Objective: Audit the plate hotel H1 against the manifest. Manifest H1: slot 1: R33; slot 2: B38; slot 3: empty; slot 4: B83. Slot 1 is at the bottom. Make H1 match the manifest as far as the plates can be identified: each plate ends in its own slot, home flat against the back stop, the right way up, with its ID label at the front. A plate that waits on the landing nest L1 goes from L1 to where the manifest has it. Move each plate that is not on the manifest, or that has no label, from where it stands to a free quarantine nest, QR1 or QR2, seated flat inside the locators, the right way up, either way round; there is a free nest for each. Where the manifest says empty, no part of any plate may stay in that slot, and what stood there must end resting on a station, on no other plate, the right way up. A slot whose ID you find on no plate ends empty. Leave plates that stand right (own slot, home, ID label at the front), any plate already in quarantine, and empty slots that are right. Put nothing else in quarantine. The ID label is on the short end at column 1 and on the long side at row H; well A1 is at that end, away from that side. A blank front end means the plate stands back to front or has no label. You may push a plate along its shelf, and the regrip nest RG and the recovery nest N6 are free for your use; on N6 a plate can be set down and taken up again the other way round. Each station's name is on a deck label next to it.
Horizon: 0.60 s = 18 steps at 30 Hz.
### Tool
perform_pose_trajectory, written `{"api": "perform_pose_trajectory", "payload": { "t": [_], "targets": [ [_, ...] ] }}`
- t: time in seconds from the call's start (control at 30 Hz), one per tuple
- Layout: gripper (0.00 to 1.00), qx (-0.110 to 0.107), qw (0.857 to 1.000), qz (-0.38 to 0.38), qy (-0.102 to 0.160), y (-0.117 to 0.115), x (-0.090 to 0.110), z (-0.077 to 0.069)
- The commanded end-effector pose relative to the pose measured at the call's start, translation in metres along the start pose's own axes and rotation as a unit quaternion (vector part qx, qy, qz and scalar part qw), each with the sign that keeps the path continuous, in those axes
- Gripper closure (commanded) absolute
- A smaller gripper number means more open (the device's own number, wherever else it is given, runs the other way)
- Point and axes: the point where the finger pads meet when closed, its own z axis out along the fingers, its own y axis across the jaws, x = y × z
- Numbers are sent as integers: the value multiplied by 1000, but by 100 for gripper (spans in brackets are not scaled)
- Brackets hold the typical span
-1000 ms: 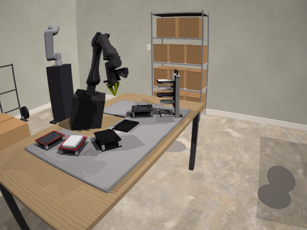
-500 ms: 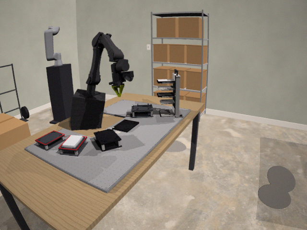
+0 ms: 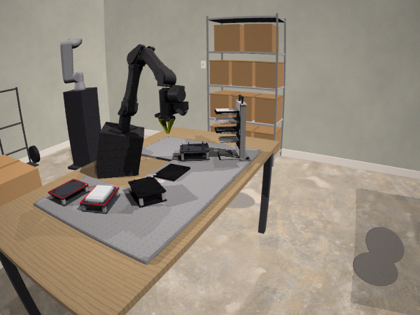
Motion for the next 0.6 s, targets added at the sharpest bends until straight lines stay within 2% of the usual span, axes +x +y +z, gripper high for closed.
{"api": "perform_pose_trajectory", "payload": {
  "t": [0.0,0.27,0.57],
  "targets": [
    [100,5,1000,15,-9,7,-5,-16],
    [100,3,1000,15,-10,17,-3,-27],
    [100,2,1000,18,5,45,-7,-19]
  ]
}}
